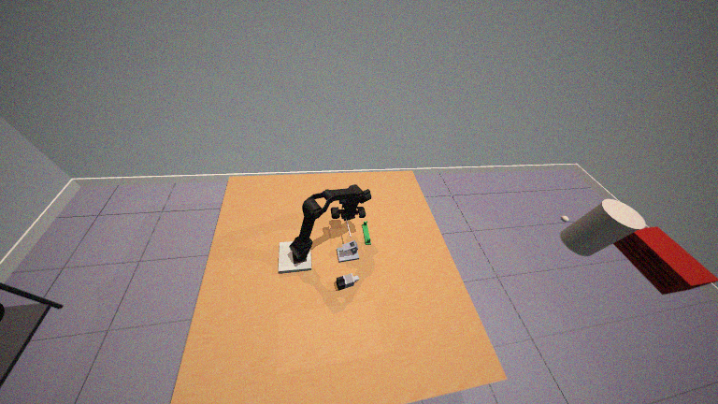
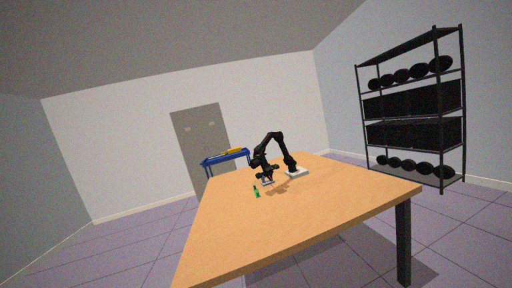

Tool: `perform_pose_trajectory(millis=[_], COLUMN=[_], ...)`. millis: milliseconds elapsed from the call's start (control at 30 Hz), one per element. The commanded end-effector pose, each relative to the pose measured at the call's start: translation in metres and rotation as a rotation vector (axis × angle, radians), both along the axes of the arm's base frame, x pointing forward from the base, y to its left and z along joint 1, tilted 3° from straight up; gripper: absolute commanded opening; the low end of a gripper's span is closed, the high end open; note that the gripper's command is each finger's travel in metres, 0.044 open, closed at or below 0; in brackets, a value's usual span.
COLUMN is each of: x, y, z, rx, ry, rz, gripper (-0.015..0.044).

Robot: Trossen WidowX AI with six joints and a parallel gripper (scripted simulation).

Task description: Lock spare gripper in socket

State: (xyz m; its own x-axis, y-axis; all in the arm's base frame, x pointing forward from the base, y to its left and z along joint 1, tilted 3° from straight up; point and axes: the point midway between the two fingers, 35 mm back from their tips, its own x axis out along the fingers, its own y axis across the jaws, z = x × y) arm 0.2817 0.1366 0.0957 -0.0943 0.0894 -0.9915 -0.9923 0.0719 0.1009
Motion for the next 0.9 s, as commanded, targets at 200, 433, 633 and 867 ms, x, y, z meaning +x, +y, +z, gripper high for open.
perform_pose_trajectory(millis=[200,433,633,867], x=[0.014,0.035,0.053,0.070], y=[0.004,0.010,0.015,0.020], z=[0.004,0.009,0.011,0.014], rx=[0.001,0.003,0.006,0.008], ry=[-0.001,-0.006,-0.012,-0.007], rz=[-0.008,-0.018,-0.024,-0.057], gripper=[0.0000,0.0000,0.0000,0.0000])
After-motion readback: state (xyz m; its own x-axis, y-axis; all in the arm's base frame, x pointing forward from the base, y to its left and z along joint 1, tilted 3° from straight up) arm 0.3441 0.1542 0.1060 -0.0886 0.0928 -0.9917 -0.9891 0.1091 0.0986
